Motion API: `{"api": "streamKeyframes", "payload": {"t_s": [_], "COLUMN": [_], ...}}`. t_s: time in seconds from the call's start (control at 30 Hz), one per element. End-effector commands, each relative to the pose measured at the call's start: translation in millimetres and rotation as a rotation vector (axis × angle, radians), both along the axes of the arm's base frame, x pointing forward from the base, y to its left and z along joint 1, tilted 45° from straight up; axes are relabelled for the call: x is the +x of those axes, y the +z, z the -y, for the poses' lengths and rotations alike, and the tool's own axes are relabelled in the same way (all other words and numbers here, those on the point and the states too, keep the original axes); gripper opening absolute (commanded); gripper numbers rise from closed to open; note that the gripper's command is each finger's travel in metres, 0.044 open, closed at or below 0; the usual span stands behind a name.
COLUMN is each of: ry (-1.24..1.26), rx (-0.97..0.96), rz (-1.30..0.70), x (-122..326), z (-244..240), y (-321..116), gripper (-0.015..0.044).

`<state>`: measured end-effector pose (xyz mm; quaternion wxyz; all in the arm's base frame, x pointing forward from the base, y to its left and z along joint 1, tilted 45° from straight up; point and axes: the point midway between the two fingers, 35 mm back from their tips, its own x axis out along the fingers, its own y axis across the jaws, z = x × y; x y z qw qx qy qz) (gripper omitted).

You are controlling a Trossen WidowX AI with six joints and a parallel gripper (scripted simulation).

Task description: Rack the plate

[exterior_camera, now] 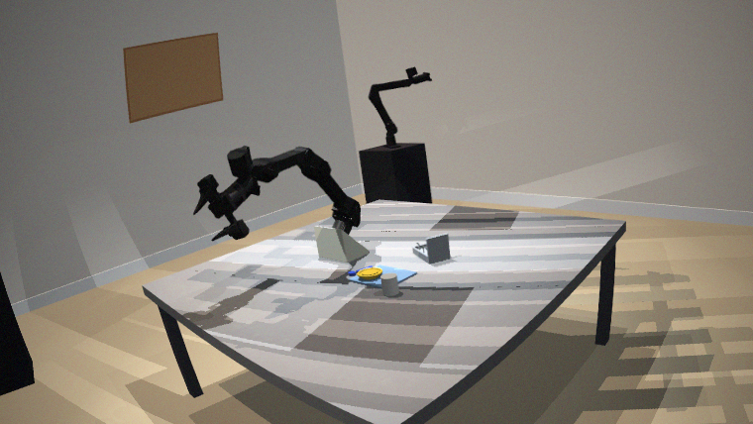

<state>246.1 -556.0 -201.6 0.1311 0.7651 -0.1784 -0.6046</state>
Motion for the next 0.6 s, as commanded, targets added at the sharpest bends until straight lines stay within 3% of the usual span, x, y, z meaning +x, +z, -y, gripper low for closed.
{"api": "streamKeyframes", "payload": {"t_s": [0.0, 0.57], "ry": [0.005, 0.543], "rx": [0.001, 0.072], "rz": [-0.002, -0.154], "x": [0, 40], "z": [-1, -66], "y": [0, 9], "gripper": [0.0400, 0.0400]}}
